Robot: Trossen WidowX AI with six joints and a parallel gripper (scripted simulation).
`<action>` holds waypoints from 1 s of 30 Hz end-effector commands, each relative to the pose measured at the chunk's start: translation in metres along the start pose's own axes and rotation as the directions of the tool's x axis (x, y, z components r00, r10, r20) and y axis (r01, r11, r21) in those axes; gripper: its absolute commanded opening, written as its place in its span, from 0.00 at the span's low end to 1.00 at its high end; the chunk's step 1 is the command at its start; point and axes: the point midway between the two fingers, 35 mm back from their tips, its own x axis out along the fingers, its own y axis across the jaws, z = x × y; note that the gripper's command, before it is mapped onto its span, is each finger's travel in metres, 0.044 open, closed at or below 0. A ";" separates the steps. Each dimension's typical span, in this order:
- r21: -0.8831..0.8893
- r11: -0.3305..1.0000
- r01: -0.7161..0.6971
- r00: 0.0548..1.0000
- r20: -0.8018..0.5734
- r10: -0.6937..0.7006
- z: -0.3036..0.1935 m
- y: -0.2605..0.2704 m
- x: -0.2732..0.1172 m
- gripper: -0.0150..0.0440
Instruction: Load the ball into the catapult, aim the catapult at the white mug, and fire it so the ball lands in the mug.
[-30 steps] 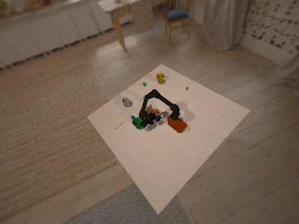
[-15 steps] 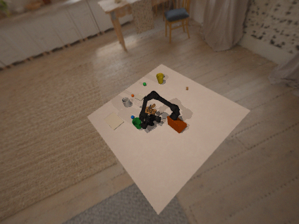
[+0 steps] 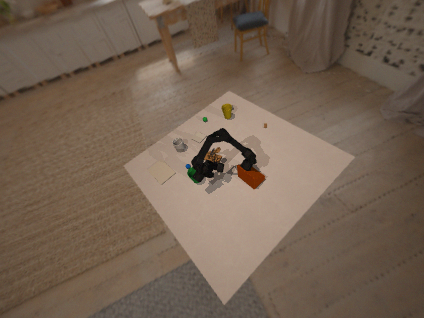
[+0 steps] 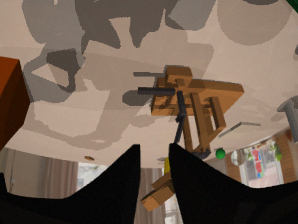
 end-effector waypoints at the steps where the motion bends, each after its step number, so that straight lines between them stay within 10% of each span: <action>1: 0.113 0.994 0.002 0.997 0.081 -0.011 0.002 -0.017 -0.007 0.57; 11: 0.344 0.938 -0.041 0.972 0.232 -0.043 0.004 -0.052 -0.016 1.00; 30: 0.723 0.640 -0.258 0.855 0.479 -0.197 -0.026 -0.149 -0.037 1.00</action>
